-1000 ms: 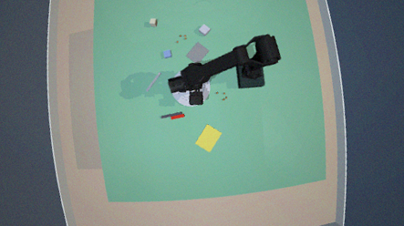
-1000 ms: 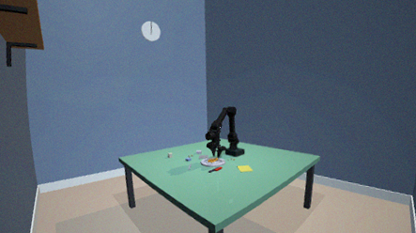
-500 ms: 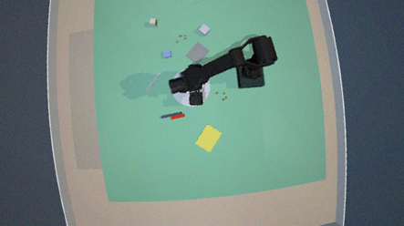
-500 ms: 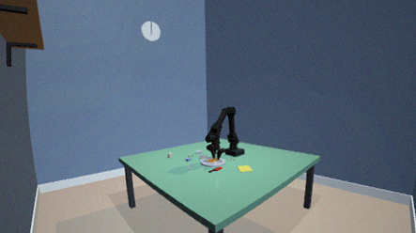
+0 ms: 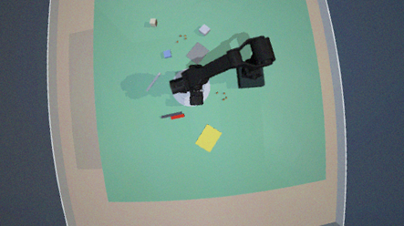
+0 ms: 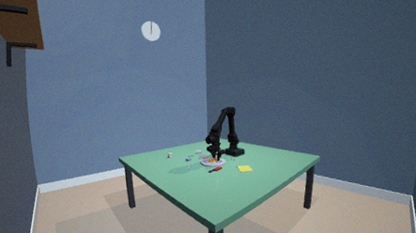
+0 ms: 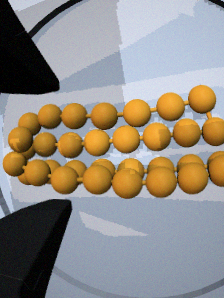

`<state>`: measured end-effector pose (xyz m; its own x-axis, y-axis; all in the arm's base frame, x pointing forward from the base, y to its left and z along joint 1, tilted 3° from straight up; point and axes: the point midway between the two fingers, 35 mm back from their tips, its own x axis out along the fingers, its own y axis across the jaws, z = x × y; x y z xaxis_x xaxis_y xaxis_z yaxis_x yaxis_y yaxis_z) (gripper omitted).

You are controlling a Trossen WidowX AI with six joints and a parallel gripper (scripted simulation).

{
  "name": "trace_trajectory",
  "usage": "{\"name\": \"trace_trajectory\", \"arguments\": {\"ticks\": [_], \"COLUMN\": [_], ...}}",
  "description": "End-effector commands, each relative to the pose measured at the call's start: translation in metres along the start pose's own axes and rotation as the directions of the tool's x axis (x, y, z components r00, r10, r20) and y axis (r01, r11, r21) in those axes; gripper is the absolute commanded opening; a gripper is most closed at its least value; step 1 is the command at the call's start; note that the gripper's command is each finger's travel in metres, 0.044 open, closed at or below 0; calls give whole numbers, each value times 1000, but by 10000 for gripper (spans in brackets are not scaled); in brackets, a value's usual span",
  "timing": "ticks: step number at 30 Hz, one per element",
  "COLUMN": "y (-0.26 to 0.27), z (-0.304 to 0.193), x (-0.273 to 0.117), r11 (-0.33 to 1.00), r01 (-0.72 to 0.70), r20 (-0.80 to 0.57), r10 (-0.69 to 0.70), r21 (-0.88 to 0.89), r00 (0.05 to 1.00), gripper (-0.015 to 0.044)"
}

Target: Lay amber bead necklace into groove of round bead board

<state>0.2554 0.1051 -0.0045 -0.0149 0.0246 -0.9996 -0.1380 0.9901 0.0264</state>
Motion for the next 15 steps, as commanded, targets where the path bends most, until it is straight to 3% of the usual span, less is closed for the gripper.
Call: {"name": "trace_trajectory", "arguments": {"ticks": [1, 3, 5, 15], "y": [0, 0, 0, 0], "z": [0, 0, 0, 0], "x": [0, 0, 0, 0], "r11": [1000, 1000, 1000, 1000], "r01": [0, 0, 0, 0], "r20": [1, 1, 1, 1], "r10": [0, 0, 0, 0], "r21": [0, 0, 0, 0], "r00": [1000, 1000, 1000, 1000], "gripper": [66, 14, 0, 0]}}
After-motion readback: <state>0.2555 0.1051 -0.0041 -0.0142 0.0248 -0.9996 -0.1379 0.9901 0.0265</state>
